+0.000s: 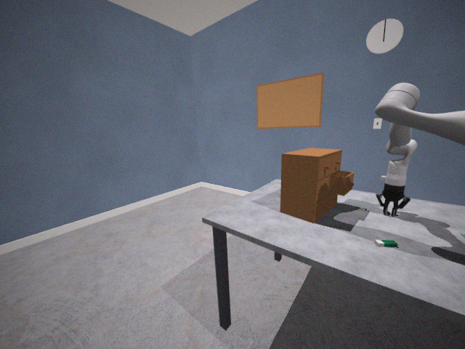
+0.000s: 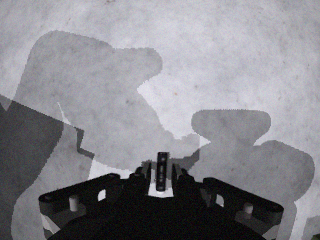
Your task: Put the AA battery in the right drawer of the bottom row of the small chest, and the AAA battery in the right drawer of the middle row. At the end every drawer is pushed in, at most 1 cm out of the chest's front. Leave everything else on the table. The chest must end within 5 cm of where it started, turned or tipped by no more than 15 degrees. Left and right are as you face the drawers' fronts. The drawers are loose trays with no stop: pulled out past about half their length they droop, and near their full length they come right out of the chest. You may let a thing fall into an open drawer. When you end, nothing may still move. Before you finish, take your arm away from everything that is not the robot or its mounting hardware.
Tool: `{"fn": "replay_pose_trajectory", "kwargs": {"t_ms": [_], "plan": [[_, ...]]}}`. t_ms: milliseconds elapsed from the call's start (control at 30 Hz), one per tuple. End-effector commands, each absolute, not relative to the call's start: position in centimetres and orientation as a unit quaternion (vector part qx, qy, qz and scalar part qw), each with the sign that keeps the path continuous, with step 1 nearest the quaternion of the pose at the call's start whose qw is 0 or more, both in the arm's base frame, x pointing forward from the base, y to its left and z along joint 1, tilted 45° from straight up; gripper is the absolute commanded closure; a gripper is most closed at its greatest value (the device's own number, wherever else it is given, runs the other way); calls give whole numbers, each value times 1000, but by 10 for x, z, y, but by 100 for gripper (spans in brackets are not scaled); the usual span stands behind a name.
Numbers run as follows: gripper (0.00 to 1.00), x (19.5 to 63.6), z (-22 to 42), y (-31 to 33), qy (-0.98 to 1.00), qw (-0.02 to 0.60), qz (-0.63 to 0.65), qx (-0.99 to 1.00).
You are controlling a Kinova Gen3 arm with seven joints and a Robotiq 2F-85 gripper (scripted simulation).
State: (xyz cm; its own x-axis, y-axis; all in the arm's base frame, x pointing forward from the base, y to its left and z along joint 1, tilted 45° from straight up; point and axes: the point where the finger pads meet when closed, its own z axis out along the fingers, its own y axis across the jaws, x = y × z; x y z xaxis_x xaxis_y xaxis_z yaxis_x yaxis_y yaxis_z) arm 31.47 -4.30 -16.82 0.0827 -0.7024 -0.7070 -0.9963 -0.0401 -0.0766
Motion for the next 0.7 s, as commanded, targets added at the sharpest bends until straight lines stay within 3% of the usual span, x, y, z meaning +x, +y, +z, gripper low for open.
{"fn": "replay_pose_trajectory", "kwargs": {"t_ms": [0,167,200,667], "plan": [[76,315,-168,-44,629,291,251,-676],[76,315,-168,-44,629,291,251,-676],[95,315,-168,-44,629,291,251,-676],[95,315,-168,-44,629,291,251,-676]]}}
